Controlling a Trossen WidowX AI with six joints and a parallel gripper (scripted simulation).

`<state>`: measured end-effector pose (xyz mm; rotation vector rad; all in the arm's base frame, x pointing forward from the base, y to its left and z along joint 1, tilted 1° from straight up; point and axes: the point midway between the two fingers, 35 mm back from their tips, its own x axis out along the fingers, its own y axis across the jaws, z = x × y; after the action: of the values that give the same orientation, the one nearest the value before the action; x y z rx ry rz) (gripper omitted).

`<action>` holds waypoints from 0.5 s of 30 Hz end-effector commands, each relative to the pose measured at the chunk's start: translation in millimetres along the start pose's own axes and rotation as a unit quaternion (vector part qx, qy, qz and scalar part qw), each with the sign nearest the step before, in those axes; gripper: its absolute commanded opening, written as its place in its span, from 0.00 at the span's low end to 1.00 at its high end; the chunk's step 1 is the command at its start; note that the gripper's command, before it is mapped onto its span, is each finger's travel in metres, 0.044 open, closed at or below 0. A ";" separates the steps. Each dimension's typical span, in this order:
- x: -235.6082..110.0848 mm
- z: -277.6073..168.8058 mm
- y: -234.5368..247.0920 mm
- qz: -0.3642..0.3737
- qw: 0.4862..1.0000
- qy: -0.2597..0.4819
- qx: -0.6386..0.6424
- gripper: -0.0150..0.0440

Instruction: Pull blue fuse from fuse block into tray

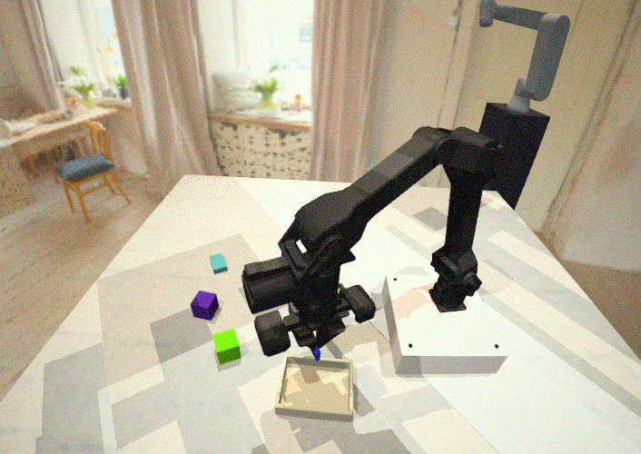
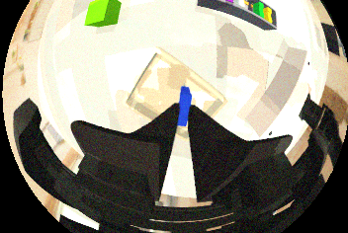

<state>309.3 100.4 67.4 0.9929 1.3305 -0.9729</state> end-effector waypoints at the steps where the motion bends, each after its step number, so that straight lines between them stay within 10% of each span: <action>1: -1.5 -24.9 6.7 0.002 1.000 0.004 0.002 0.25; 15: 10.7 -28.9 8.0 0.002 1.000 0.004 0.002 0.25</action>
<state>309.3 129.7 63.1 0.9996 1.3298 -0.9638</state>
